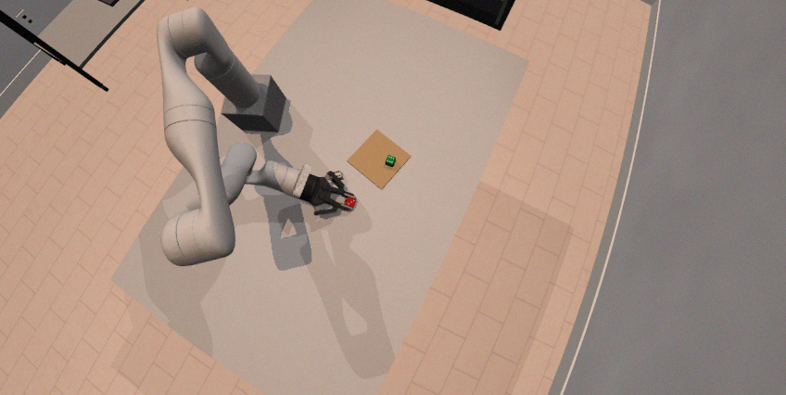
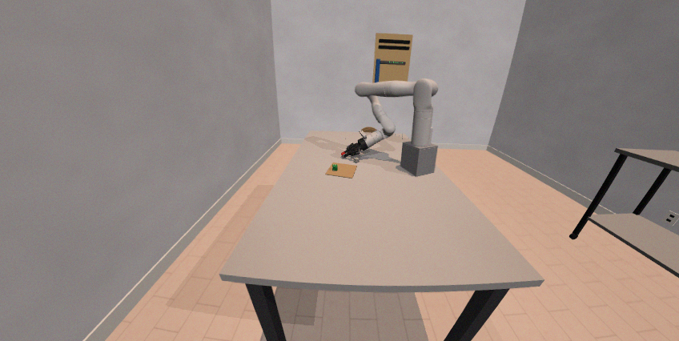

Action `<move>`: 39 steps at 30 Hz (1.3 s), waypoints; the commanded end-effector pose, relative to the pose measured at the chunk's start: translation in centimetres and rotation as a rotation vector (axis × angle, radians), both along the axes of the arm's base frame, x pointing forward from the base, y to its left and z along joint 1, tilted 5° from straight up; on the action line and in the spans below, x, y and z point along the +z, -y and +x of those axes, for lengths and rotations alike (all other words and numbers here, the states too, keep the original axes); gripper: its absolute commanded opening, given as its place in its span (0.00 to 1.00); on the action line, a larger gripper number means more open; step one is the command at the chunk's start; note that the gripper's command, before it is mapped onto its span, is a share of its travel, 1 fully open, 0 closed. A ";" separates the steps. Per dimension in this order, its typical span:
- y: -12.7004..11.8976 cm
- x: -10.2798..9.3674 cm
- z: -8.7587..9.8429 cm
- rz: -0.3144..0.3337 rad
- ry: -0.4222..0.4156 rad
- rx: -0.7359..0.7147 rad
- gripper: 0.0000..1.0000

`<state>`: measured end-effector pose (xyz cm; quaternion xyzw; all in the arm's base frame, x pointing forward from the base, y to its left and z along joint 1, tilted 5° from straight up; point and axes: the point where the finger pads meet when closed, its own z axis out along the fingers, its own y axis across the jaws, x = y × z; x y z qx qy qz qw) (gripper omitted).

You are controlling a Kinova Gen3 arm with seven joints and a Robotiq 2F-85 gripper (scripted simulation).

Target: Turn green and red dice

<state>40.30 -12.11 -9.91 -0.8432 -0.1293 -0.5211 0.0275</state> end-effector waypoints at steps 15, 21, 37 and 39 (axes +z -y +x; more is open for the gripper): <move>0.0 0.1 0.0 0.000 0.001 0.000 0.21; 0.0 0.1 0.0 0.000 0.001 0.000 0.21; 0.0 0.1 0.0 0.000 0.001 0.000 0.41; 0.0 0.1 0.0 0.000 0.001 0.000 0.41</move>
